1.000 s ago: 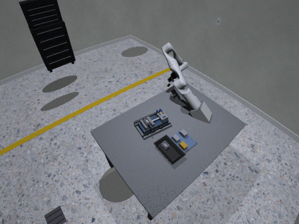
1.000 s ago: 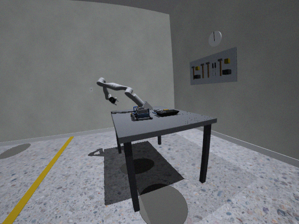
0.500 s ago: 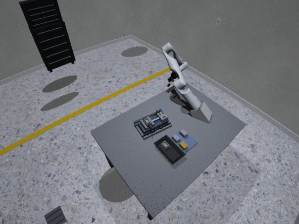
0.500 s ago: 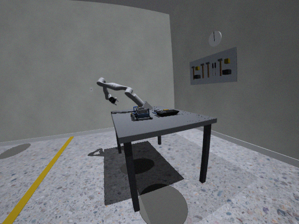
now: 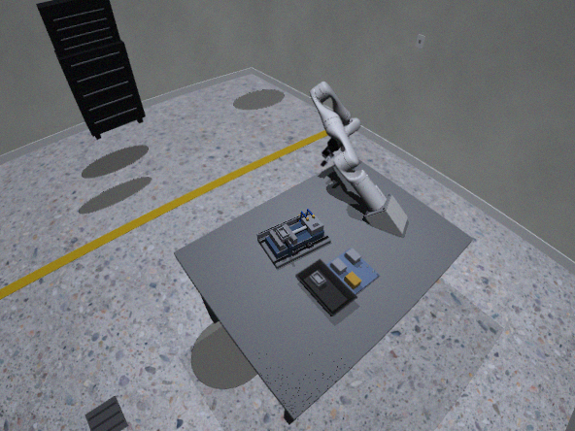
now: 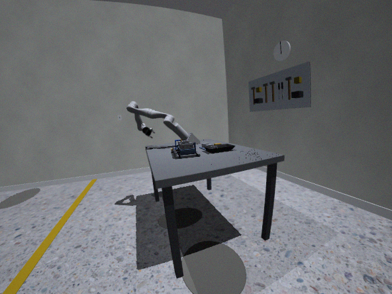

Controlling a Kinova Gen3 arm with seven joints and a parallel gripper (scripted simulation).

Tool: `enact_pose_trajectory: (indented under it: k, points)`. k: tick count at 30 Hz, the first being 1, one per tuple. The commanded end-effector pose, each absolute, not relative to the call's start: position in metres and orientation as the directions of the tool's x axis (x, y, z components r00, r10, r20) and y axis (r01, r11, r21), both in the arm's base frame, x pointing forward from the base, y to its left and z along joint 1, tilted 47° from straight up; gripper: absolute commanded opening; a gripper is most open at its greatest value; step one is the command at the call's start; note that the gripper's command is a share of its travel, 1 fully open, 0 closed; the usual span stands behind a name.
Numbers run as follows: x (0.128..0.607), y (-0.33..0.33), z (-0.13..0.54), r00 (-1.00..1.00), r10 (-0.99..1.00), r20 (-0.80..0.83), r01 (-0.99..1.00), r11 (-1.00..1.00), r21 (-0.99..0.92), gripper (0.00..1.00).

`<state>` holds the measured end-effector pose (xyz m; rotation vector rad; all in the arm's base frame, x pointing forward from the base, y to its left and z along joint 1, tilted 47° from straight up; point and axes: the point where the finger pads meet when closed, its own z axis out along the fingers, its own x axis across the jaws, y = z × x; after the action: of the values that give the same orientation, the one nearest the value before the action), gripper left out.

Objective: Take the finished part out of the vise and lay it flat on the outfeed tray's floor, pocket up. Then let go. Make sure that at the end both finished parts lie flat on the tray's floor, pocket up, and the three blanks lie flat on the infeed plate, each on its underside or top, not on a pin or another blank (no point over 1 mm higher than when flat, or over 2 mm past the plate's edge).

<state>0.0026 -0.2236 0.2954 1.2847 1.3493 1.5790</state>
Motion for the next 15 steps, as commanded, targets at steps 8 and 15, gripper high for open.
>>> enact_pose_trajectory:
  k: [8,15]
  points:
    - [0.007,-0.228,0.31,-0.265,0.944,0.196,0.139,-0.163,0.977,1.0]
    - [0.018,-0.233,0.335,-0.253,0.961,0.111,0.204,-0.059,0.977,1.0]
